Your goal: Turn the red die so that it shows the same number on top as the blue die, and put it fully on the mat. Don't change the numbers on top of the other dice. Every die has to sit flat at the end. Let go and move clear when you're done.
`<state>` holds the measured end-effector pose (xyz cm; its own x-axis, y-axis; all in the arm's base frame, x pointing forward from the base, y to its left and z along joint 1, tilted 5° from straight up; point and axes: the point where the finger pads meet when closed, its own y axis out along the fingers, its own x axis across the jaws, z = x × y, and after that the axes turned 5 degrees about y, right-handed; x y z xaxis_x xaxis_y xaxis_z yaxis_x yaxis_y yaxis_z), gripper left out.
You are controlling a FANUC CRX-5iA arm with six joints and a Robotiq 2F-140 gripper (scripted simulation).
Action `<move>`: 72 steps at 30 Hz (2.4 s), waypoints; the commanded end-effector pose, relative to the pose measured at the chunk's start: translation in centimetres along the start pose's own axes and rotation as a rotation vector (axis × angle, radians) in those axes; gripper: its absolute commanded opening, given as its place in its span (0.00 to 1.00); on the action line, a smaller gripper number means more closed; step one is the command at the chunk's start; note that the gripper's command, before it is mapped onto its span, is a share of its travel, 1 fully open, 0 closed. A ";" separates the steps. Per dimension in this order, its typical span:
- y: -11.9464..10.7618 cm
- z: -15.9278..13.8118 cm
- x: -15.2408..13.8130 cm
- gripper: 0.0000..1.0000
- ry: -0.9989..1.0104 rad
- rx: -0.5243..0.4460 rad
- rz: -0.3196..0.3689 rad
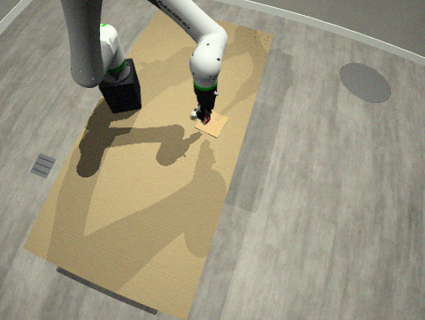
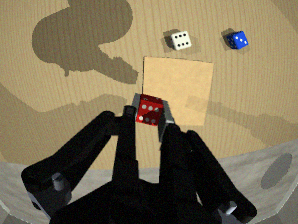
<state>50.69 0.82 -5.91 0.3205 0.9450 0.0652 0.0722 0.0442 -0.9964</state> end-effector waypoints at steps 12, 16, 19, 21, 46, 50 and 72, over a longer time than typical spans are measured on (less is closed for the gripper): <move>-0.3 1.1 5.7 0.16 -0.360 0.003 -0.007; -0.3 1.1 5.7 0.16 -0.360 0.003 -0.007; -0.3 1.1 5.7 0.16 -0.360 0.003 -0.007; -0.3 1.1 5.7 0.16 -0.360 0.003 -0.007; 7.0 1.1 5.7 0.16 -0.361 0.003 -0.007; 8.4 1.1 5.7 0.16 -0.361 0.003 -0.007; 9.3 1.0 5.7 0.16 -0.361 0.003 -0.007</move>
<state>52.20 7.00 -14.90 -0.0340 0.9982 0.0492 0.0698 0.0515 -0.9962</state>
